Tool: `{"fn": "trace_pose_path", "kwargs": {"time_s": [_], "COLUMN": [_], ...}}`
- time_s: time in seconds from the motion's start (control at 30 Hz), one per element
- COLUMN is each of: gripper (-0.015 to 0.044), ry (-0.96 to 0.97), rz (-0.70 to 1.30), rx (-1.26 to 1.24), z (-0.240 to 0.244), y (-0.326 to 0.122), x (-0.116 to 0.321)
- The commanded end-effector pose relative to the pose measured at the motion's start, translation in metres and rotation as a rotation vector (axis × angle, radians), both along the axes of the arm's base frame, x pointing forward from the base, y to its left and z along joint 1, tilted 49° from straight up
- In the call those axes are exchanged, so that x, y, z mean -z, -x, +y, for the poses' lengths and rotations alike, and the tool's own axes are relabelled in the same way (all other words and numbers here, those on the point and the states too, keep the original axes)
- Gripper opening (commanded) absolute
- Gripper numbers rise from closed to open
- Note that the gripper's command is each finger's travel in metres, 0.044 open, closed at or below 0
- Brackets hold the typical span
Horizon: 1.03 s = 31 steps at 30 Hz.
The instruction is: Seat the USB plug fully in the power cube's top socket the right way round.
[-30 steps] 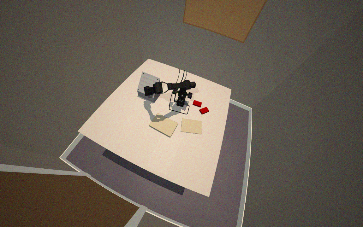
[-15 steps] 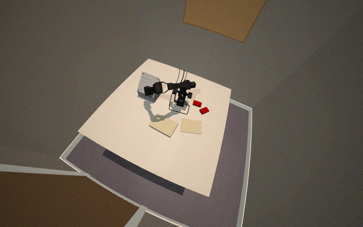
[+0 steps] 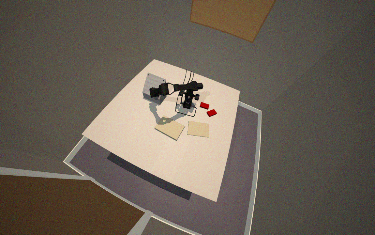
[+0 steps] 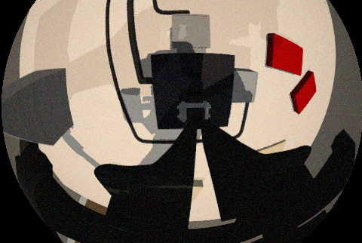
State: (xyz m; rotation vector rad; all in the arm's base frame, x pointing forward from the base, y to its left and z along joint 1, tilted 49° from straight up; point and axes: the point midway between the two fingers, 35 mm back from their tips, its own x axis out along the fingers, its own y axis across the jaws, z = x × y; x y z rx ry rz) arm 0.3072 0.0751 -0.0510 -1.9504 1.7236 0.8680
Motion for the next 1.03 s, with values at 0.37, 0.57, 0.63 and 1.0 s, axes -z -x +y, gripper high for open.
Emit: {"fn": "trace_pose_path", "kwargs": {"time_s": [0.37,0.57,0.63,1.0], "gripper": [0.0095,0.0095,0.0095,0.0095], "ry": [0.000,0.000,0.000,0.000], "rz": [0.000,0.000,0.000,0.000], "rx": [0.000,0.000,0.000,0.000], "z": [0.0000,0.0000,0.0000,0.0082], "y": [0.0000,0.0000,0.0000,0.0005], "x": [0.0000,0.0000,0.0000,-0.0073]}}
